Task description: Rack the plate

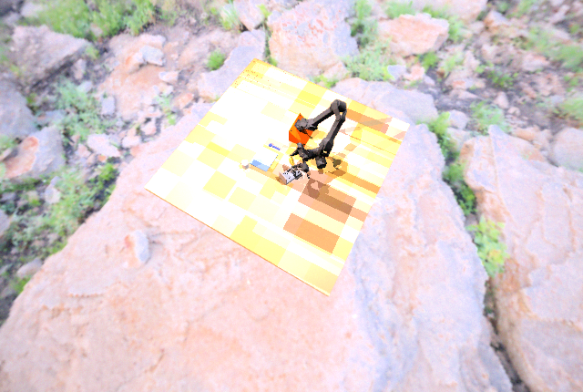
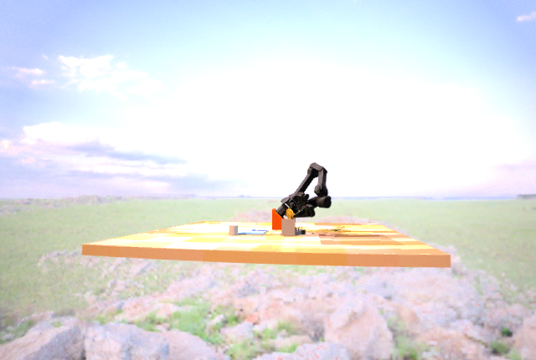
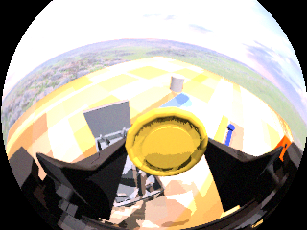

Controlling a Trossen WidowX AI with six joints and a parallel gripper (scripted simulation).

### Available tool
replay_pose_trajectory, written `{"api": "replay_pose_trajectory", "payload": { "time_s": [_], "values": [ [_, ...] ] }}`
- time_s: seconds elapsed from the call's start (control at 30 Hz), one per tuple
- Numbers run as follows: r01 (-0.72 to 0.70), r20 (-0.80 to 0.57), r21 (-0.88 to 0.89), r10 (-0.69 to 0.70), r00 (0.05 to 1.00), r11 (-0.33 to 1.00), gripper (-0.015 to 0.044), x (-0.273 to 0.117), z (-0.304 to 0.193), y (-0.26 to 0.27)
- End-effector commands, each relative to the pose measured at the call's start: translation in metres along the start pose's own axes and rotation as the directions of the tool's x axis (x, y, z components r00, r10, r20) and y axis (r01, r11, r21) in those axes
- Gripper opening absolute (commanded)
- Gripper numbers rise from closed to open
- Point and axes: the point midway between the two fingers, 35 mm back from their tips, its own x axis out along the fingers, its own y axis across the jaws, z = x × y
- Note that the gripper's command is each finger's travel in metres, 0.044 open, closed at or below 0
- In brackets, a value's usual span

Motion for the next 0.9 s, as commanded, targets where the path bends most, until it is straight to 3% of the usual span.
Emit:
{"api": "replay_pose_trajectory", "payload": {
  "time_s": [0.0, 0.87],
  "values": [
    [-0.068, 0.067, -0.032, 0.070, 0.995, 0.997, 0.0000, -0.003, -0.003, 0.003],
    [-0.440, 0.357, -0.129, 0.455, 0.816, 0.889, 0.0000, -0.044, -0.020, 0.000]
  ]
}}
